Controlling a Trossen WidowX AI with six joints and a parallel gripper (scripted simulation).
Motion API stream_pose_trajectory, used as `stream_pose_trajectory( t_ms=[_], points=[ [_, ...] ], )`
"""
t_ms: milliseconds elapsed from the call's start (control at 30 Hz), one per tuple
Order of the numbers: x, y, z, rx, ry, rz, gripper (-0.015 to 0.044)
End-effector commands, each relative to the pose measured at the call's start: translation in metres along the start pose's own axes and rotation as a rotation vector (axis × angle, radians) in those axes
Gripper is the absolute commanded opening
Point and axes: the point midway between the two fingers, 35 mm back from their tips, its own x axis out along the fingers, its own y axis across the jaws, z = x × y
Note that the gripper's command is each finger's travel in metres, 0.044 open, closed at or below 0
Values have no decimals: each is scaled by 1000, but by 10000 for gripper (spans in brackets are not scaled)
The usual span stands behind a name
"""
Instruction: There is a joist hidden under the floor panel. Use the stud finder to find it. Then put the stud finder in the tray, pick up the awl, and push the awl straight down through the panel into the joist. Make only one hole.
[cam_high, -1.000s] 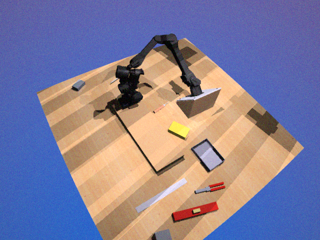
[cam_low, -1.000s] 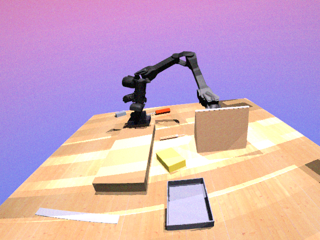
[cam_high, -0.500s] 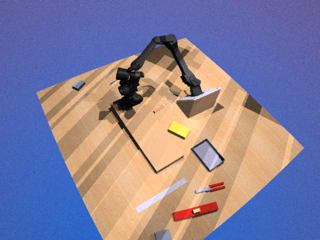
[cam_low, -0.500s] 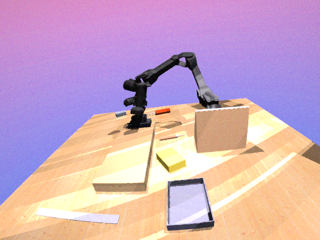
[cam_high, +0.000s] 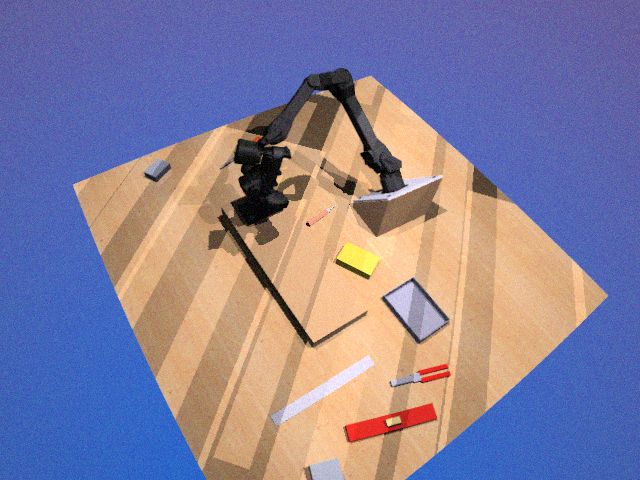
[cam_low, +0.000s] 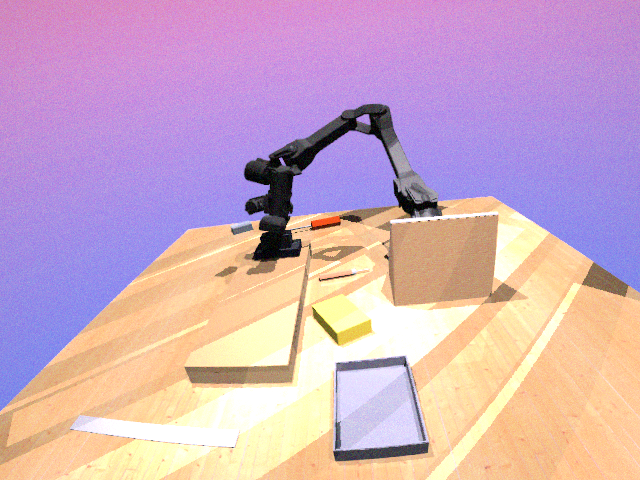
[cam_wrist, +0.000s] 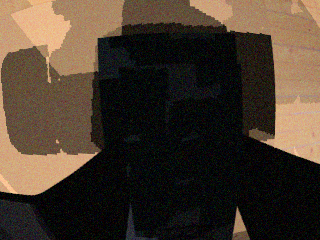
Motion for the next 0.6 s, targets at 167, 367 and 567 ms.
stream_pose_trajectory(
  t_ms=[167,367,567],
  points=[
    [0,15,-1,1,1,4,0],
    [0,24,-1,1,1,4,0],
    [0,33,-1,1,1,4,0]
  ],
)
